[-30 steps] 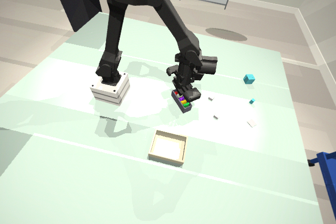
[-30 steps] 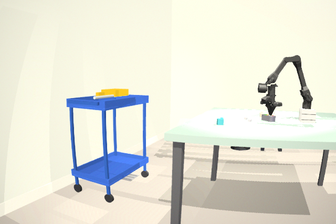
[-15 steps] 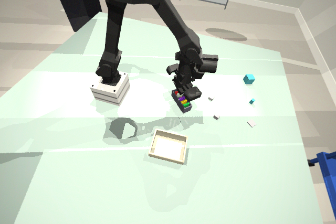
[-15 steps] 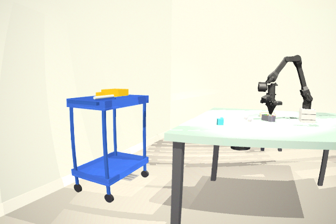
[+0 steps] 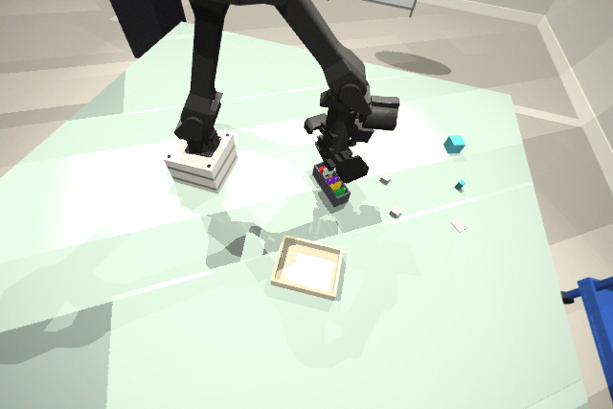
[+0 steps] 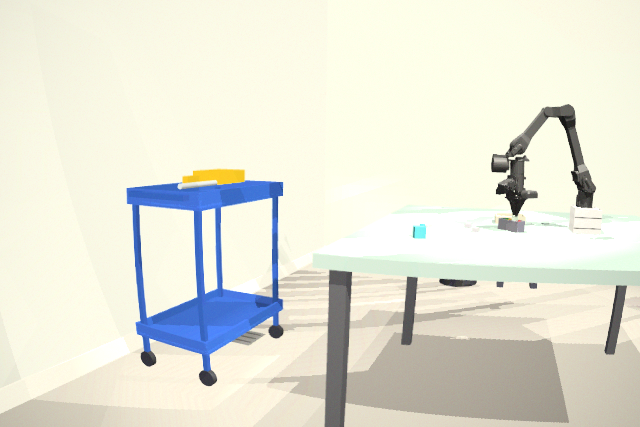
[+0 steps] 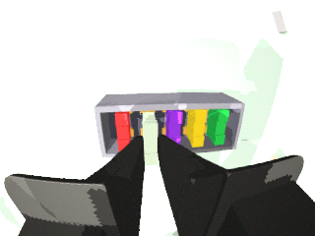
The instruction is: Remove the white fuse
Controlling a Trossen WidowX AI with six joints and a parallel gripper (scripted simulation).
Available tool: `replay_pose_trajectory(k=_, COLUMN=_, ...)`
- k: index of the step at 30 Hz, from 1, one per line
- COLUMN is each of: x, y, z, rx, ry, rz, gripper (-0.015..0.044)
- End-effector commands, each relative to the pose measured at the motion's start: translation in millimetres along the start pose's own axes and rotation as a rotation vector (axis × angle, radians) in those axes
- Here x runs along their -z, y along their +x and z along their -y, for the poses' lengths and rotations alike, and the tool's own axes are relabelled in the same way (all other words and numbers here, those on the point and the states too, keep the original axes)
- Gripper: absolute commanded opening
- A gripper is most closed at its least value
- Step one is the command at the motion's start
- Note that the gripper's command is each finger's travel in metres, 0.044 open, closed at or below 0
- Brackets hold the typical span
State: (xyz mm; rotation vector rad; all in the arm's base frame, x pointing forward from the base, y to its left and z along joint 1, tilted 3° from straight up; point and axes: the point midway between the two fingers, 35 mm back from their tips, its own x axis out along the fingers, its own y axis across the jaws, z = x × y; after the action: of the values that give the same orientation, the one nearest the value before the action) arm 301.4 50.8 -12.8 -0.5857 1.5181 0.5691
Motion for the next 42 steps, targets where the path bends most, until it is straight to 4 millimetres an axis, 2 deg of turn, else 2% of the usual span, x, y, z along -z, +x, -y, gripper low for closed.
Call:
replay_pose_trajectory(k=1, x=0, y=-2, z=0, rx=0.002, ry=0.005, rz=-0.001, gripper=0.0)
replay_pose_trajectory(k=33, x=1, y=-18, z=0, rx=0.003, ry=0.007, rz=-0.002, gripper=0.0)
replay_pose_trajectory(k=42, x=0, y=-32, z=0, rx=0.003, ry=0.007, rz=-0.002, gripper=0.0)
